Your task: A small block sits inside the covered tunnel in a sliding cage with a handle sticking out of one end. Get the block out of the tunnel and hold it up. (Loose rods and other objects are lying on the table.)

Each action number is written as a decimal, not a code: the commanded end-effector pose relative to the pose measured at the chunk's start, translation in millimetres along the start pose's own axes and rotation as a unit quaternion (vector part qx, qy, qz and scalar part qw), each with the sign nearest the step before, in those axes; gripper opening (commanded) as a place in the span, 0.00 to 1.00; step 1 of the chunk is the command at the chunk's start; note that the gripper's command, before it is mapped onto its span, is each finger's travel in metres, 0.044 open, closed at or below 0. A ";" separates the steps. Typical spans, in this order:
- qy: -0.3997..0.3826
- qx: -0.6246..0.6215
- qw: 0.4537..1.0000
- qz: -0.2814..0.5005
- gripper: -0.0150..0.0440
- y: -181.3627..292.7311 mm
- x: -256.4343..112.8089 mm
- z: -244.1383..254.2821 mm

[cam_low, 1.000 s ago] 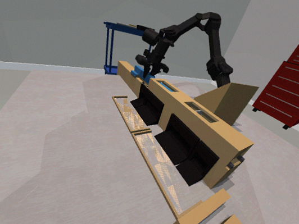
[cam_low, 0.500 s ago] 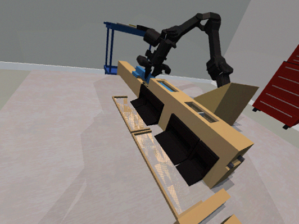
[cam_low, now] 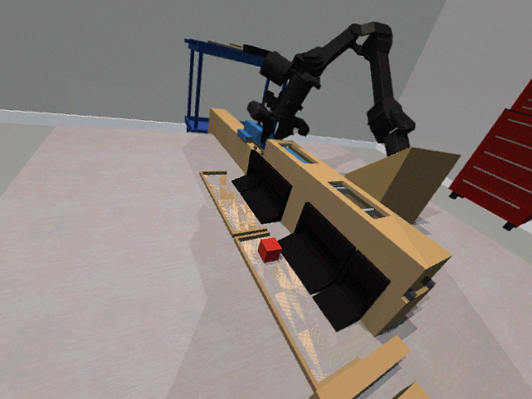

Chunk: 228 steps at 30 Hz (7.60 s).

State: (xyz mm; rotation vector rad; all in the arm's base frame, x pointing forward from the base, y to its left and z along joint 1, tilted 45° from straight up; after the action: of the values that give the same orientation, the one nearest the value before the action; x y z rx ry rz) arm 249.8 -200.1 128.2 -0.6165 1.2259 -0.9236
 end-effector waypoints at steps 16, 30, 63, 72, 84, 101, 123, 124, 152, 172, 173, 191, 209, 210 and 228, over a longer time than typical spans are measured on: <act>-0.001 -0.017 1.000 0.026 0.25 18.5 0.6 -4.8; -0.001 -0.017 1.000 0.026 0.25 18.5 0.6 -4.8; -0.001 -0.017 1.000 0.026 1.00 -3.5 -39.1 8.2; -0.002 -0.017 1.000 0.025 1.00 -47.8 -23.1 19.9; -0.002 -0.017 1.000 0.026 1.00 -45.3 -11.7 18.0; -0.002 -0.017 1.000 0.024 1.00 -40.7 14.1 11.4; -0.003 -0.013 1.000 0.023 0.25 -38.1 8.0 13.0; -0.002 -0.013 1.000 0.024 0.25 -35.5 7.7 12.4; -0.001 -0.017 1.000 0.026 0.25 18.5 0.6 -4.8; 0.000 -0.004 1.000 0.009 0.83 -9.9 -15.8 5.9; 0.000 -0.007 1.000 0.013 0.88 -11.3 -20.3 7.0; -0.002 -0.017 1.000 0.025 1.00 -47.5 -21.6 19.7; -0.002 -0.017 1.000 0.025 1.00 -42.2 5.3 14.0; -0.002 -0.017 1.000 0.025 1.00 -41.9 6.8 13.6; -0.003 -0.013 1.000 0.023 0.69 -43.4 8.4 14.0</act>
State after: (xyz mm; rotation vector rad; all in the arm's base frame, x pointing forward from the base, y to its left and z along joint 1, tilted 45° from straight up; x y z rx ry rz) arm 251.3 -231.3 162.0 -0.6108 1.2509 -0.8708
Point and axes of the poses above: the point midway between the two fingers, 35 mm back from their tips, its own x axis out along the fingers, its own z axis across the jaws, y = z × x, the point moved 2 cm from there along -x, back along the fingers, and after that the axes turned 14 degrees about x, right-handed, at the moved point
